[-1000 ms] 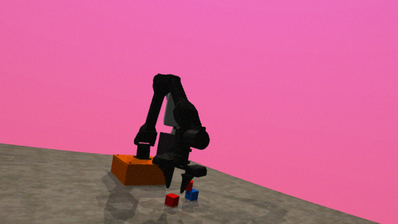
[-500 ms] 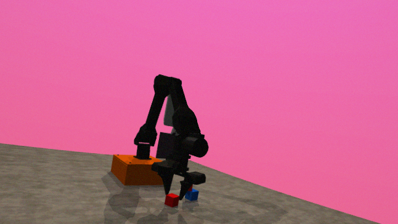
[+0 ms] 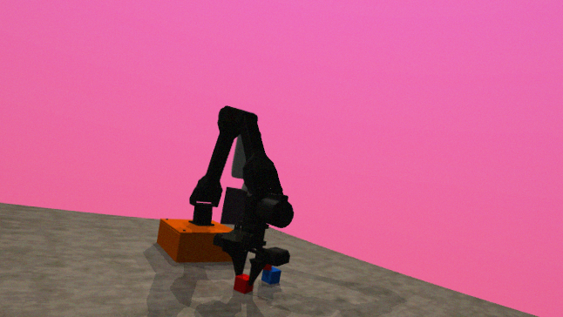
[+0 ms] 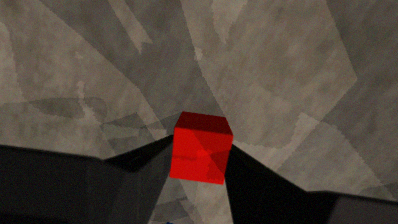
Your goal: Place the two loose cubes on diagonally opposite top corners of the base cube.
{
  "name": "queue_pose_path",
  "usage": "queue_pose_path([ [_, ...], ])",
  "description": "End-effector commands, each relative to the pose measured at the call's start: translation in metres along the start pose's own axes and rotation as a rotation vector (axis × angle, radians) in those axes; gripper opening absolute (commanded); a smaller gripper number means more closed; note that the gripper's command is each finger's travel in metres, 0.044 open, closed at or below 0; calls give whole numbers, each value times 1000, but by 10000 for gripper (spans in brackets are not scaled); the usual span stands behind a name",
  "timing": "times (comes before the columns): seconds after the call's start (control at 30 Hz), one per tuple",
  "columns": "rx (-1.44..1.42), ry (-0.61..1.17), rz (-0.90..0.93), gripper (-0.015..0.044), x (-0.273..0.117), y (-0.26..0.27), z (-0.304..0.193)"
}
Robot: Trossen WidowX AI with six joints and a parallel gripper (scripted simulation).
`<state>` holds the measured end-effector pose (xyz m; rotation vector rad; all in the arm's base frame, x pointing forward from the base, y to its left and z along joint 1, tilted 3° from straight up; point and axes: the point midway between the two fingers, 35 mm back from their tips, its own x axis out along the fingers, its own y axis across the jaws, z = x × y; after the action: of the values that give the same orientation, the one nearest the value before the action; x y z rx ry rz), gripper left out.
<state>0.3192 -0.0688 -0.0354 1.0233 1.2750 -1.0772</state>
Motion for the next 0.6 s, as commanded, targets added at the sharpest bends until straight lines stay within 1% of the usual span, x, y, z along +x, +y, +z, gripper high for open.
queue_pose_path([
  [0.0, -5, -2, -7, 105, -2, -1, 0],
  [0.57, -5, -2, -6, 105, -55, 5, 2],
])
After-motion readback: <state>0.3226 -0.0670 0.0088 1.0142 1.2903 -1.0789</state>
